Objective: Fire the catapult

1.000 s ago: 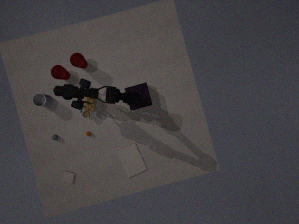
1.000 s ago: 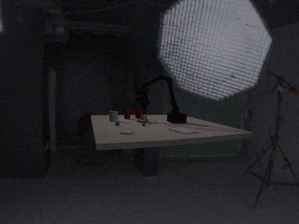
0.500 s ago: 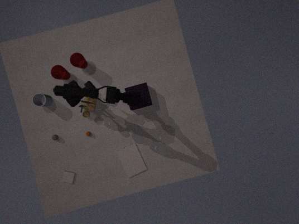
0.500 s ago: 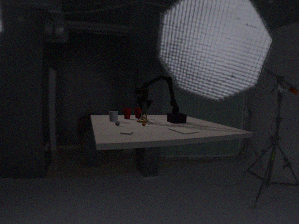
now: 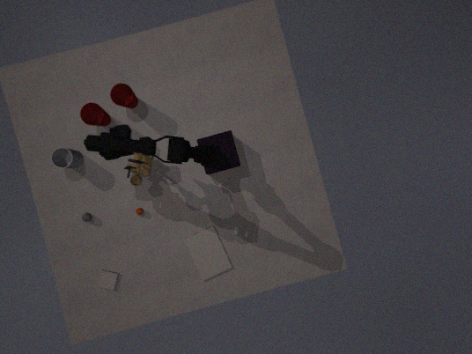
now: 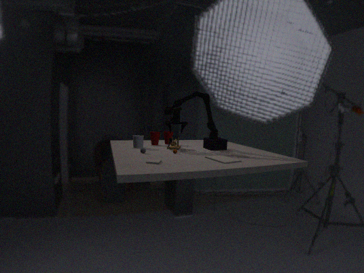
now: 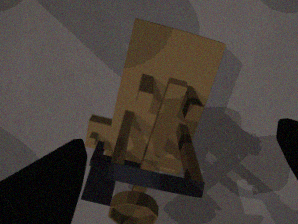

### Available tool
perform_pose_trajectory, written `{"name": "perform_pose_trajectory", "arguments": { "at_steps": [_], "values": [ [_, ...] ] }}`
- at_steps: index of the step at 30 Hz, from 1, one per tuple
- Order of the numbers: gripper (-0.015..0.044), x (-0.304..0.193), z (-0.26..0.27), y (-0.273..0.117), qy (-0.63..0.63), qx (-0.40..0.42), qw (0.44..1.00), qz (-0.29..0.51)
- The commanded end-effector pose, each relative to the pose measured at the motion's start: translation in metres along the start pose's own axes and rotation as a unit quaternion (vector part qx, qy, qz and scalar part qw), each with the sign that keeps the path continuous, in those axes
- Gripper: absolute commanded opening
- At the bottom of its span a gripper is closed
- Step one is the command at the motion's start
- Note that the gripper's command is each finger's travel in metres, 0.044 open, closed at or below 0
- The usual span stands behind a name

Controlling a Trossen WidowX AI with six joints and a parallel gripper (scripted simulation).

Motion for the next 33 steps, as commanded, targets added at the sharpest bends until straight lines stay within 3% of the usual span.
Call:
{"name": "perform_pose_trajectory", "arguments": {
  "at_steps": [1, 11, 17, 33],
  "values": [
    [0.0440, -0.001, 0.000, -0.001, 0.080, 0.000, 0.997, 0.003],
    [0.0440, 0.000, 0.000, -0.002, 0.123, 0.000, 0.992, 0.003],
    [0.0440, 0.000, -0.001, 0.043, 0.180, 0.000, 0.984, 0.003],
    [0.0440, -0.001, 0.000, 0.060, 0.182, 0.000, 0.983, 0.003]
  ]
}}
Point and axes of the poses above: the point midway between the two fingers, 35 mm back from their tips, its own y axis out along the fingers, its own z axis across the jaws, x = y × z, the point moved 2 cm from there along -y, back along the fingers, and after that the axes turned 2 degrees about y, right-handed, at the moved point
